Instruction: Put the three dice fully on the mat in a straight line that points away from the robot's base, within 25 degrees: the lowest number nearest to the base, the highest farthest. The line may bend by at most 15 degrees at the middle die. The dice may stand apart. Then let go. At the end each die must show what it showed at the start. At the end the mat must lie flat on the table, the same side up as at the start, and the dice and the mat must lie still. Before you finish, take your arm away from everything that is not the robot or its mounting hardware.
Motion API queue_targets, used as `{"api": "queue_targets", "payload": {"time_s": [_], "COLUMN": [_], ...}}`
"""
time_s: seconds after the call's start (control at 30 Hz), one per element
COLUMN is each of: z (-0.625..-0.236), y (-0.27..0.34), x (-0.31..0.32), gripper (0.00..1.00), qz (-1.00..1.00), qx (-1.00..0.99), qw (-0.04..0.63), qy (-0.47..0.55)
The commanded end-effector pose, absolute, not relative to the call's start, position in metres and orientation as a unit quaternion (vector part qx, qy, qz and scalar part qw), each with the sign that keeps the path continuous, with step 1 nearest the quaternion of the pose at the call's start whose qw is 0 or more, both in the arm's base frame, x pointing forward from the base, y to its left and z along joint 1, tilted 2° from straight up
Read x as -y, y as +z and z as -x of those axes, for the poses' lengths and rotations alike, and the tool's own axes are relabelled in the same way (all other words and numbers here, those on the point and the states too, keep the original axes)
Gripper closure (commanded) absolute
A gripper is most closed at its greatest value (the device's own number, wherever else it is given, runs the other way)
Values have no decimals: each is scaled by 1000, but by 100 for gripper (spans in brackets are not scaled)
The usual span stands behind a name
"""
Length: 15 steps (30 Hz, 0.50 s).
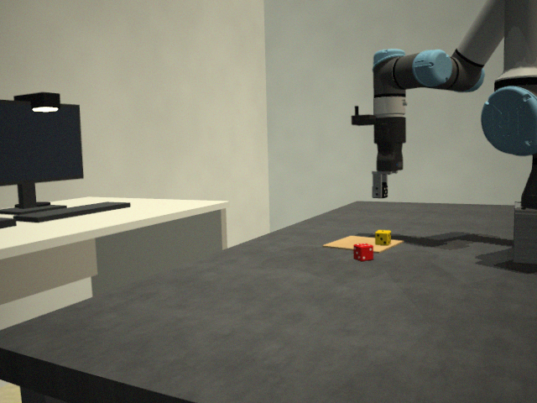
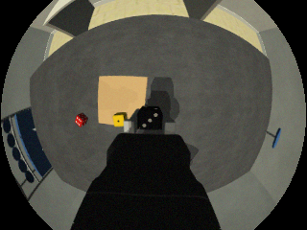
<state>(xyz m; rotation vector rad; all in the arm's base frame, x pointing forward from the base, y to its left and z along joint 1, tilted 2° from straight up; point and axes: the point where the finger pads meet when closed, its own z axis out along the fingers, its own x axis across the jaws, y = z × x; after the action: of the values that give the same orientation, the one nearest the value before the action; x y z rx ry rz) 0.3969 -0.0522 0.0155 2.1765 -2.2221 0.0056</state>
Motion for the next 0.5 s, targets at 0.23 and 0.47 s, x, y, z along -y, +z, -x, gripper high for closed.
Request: {"api": "queue_targets", "payload": {"time_s": [0.23,0.47], "z": [-408,-408], "y": [16,16], "x": [-33,-33], "gripper": [43,43], "qz": [-735,-735], "qx": [678,678], "qw": [15,15], "qy": [1,1]}}
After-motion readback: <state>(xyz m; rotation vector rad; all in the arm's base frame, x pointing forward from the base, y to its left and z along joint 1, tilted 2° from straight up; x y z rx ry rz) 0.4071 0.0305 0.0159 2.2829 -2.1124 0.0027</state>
